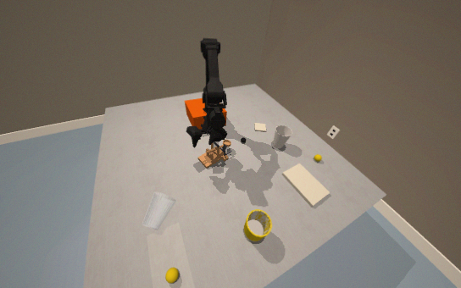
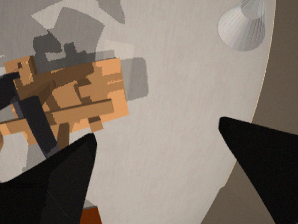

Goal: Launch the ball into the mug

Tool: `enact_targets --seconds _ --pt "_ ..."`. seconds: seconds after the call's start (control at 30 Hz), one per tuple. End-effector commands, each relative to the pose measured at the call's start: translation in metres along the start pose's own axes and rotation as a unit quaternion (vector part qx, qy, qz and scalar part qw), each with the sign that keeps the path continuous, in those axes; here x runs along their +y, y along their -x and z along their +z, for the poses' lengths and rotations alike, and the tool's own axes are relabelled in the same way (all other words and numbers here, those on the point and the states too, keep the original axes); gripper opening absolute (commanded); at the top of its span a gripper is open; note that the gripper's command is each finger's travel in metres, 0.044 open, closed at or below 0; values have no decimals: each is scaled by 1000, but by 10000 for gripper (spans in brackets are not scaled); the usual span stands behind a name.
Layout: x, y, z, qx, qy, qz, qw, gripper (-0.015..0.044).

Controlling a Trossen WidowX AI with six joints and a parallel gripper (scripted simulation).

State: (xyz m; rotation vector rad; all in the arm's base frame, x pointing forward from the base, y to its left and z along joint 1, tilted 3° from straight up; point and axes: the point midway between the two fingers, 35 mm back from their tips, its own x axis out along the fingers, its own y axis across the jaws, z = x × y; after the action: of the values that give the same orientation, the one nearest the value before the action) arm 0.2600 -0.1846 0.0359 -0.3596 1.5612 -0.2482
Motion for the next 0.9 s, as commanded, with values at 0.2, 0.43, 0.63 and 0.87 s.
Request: enact_targets --seconds 0.2,0.43,0.63,0.87 --pt "1 1 3 5 -157 42 987 440" --pt "3 2 3 18 -267 71 961 440" --pt "4 3 3 34 -359 93 928 440" --pt "6 5 4 58 -462 116 877 440"
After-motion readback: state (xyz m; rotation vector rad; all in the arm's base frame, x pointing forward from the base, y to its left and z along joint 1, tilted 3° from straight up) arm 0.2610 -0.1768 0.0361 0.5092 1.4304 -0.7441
